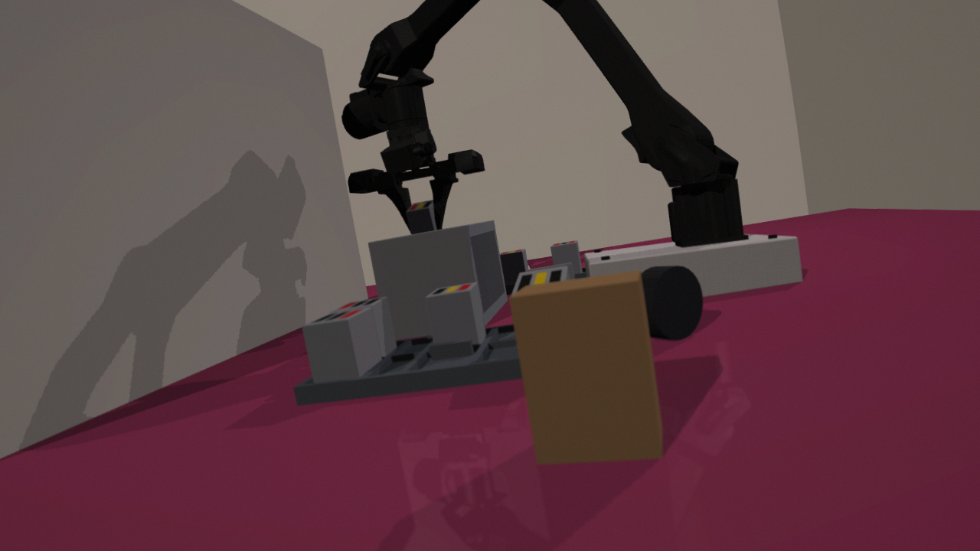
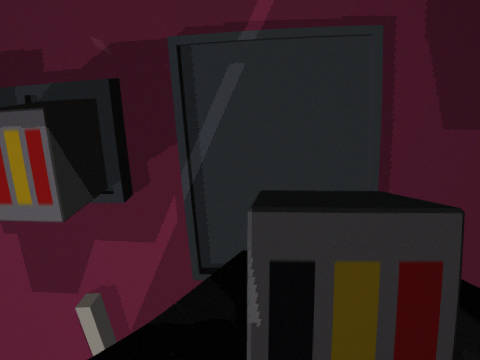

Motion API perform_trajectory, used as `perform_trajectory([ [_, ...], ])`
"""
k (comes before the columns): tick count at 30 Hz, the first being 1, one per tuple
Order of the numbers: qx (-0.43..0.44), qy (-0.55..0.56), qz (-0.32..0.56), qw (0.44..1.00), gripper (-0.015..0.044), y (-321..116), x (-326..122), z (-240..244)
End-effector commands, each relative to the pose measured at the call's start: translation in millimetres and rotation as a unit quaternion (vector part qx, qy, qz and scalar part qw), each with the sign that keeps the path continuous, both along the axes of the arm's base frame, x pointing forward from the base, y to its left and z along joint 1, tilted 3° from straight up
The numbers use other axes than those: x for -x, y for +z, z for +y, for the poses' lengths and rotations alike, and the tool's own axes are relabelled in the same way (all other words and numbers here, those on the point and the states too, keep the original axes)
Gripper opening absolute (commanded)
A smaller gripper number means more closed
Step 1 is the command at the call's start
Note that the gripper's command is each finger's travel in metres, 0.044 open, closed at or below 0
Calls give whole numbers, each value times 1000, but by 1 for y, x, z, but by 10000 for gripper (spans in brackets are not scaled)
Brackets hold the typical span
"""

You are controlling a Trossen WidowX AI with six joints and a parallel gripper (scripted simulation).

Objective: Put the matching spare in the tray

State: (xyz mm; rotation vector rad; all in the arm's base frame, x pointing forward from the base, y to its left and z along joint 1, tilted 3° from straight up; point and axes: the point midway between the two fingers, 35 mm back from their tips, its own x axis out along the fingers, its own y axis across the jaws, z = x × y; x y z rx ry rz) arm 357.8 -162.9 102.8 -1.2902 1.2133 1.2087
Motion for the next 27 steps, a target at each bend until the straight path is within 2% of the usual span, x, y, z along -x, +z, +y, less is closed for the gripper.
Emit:
perform_trajectory([
  [1, 1, 1, 3, 1000, 0, -5, 1, 0],
  [27, 1, 1, 3, 1000, 0, -25, 2, -1],
])
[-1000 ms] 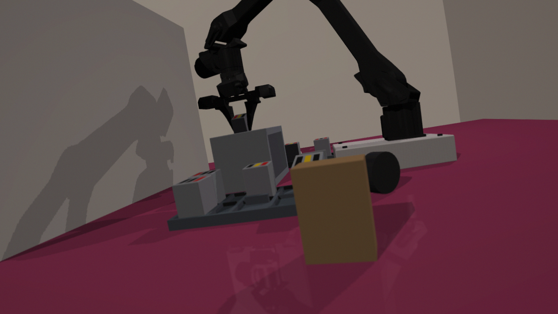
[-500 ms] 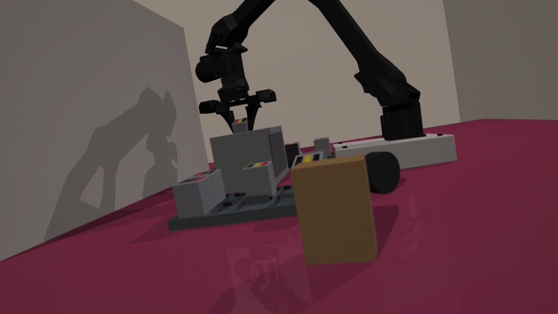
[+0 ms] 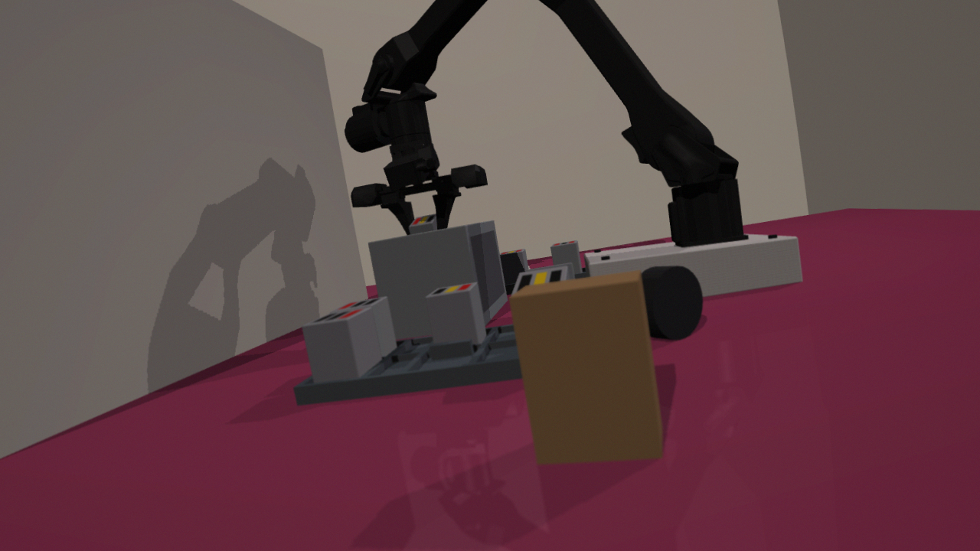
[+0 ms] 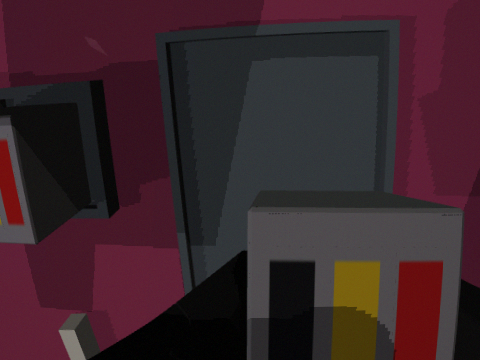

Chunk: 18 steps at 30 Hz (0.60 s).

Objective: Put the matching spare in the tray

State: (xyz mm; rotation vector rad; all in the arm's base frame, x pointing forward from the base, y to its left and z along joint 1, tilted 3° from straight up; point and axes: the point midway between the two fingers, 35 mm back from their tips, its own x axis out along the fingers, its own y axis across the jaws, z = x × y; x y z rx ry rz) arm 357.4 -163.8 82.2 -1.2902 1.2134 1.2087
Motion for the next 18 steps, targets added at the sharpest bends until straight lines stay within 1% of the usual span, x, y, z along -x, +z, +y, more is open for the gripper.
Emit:
perform_trajectory([
  [1, 1, 1, 3, 1000, 0, -5, 2, 0],
  [18, 1, 1, 3, 1000, 0, -18, 3, 0],
])
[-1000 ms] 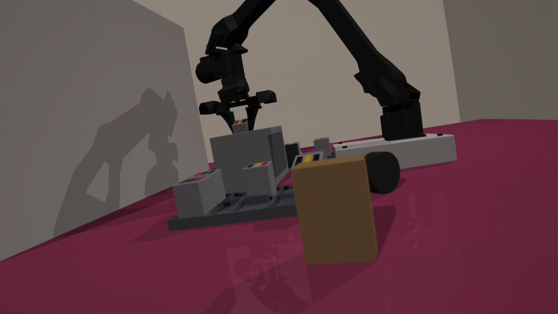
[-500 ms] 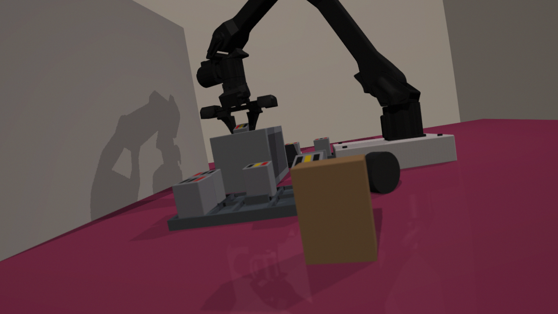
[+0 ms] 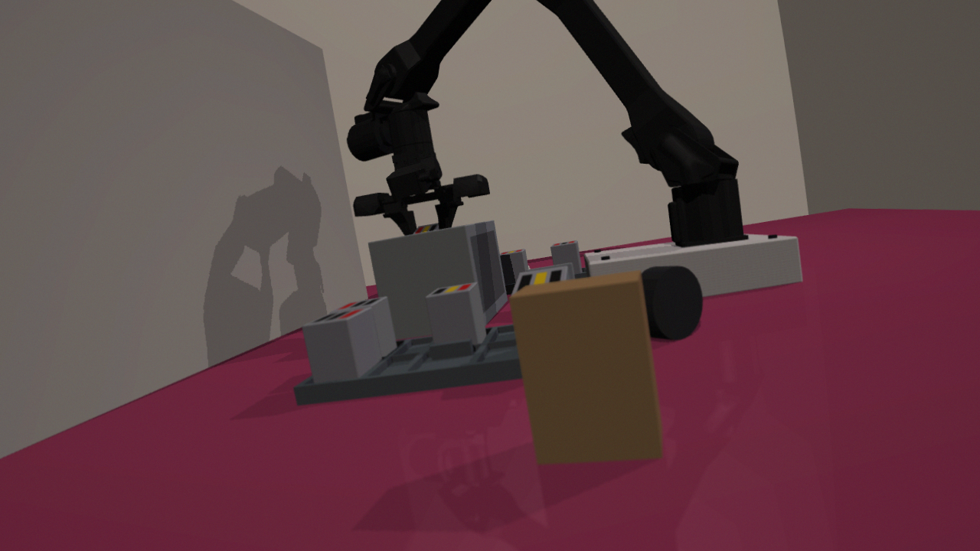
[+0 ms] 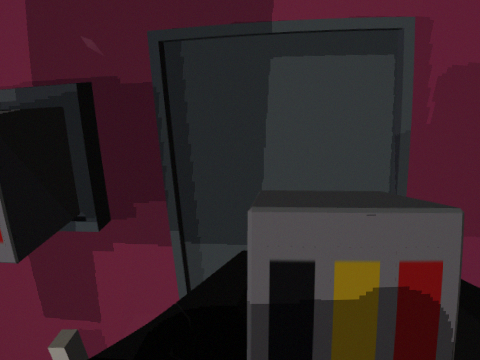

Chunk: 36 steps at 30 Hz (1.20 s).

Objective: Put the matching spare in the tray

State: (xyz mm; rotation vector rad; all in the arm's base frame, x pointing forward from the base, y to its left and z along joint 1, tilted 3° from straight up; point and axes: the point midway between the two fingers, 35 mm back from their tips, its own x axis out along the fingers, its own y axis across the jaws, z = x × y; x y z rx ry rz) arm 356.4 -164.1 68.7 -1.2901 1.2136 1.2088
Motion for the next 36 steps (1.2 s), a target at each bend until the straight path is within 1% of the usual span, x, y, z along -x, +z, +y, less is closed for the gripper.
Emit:
perform_trajectory([
  [1, 1, 1, 3, 1000, 0, -5, 2, 0],
  [36, 1, 1, 3, 1000, 0, -31, 6, 0],
])
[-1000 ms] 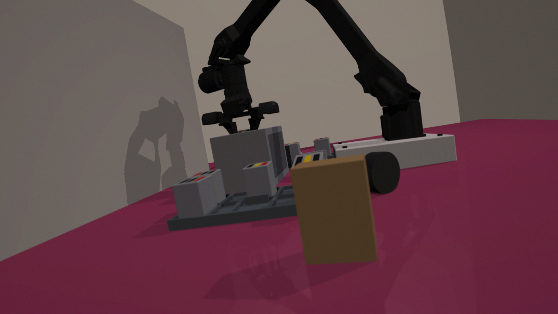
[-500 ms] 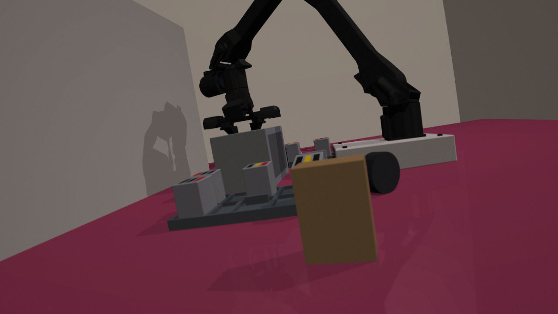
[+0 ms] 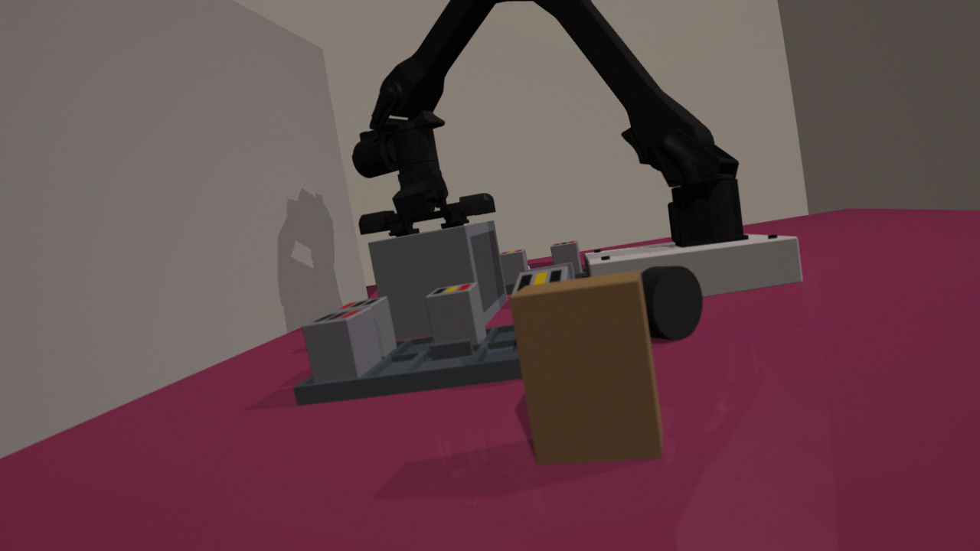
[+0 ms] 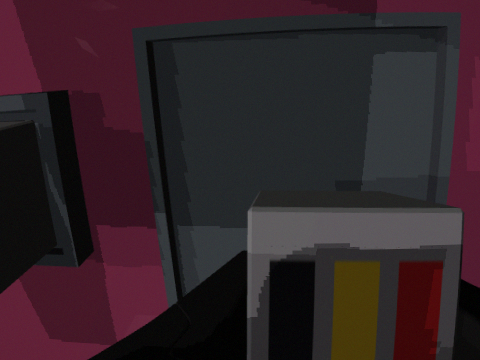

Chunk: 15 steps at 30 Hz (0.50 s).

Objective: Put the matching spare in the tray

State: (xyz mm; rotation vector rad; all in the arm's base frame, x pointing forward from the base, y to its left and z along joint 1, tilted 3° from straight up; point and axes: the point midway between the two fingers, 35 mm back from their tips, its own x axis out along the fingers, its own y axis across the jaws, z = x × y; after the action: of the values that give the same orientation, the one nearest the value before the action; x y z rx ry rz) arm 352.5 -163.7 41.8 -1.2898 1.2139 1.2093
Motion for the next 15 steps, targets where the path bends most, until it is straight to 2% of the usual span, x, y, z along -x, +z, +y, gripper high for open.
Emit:
perform_trajectory([
  [1, 1, 1, 3, 1000, 0, -5, 2, 0],
  [15, 1, 1, 3, 1000, 0, -15, 5, 1],
])
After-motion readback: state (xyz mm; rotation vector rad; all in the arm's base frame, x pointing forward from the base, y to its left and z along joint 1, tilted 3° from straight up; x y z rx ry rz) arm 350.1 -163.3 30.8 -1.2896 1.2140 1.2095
